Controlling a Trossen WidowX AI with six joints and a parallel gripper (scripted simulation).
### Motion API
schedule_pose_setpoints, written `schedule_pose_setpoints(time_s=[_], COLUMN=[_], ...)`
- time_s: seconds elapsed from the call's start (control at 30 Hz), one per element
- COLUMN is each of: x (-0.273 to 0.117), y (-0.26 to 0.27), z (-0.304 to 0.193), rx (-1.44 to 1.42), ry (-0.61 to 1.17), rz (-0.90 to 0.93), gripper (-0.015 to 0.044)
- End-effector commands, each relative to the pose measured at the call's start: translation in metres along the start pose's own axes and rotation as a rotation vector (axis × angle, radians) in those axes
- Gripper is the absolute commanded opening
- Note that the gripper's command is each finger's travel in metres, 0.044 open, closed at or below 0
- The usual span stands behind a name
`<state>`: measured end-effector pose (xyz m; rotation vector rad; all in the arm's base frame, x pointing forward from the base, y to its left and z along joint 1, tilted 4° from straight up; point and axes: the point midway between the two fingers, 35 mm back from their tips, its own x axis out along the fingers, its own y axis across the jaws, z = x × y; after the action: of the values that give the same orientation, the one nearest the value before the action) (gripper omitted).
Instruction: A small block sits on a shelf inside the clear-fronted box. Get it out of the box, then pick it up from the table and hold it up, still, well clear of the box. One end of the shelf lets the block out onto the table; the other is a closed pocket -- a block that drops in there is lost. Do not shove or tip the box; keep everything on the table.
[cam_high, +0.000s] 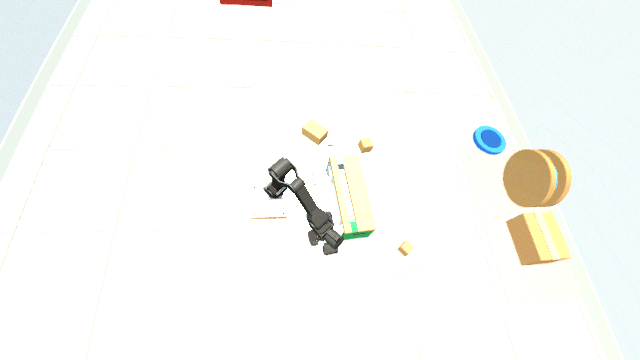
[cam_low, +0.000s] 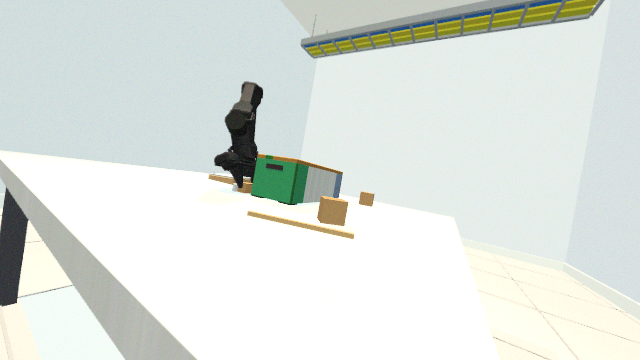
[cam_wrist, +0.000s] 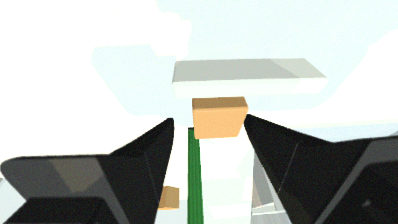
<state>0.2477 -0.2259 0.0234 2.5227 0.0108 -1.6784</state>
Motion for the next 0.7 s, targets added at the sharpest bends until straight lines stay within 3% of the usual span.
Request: schedule_pose_setpoints(time_s=[0.0,0.07,0.3,0.37,0.47,0.67], x=[0.006,0.007,0.007,0.007,-0.001,-0.04], y=[-0.003,-0.003,-0.003,-0.003,-0.001,-0.001], z=[0.004,0.004,0.004,0.004,-0.002,-0.018], rx=[-0.002,-0.002,-0.002,-0.002,-0.025,-0.004], ry=[0.0,0.0,0.0,0.0,0.007,0.0], rz=[-0.009,-0.009,-0.009,-0.009,-0.005,-0.005], gripper=[0.0285,0.0285,0.0101,0.0088,0.0009,0.0])
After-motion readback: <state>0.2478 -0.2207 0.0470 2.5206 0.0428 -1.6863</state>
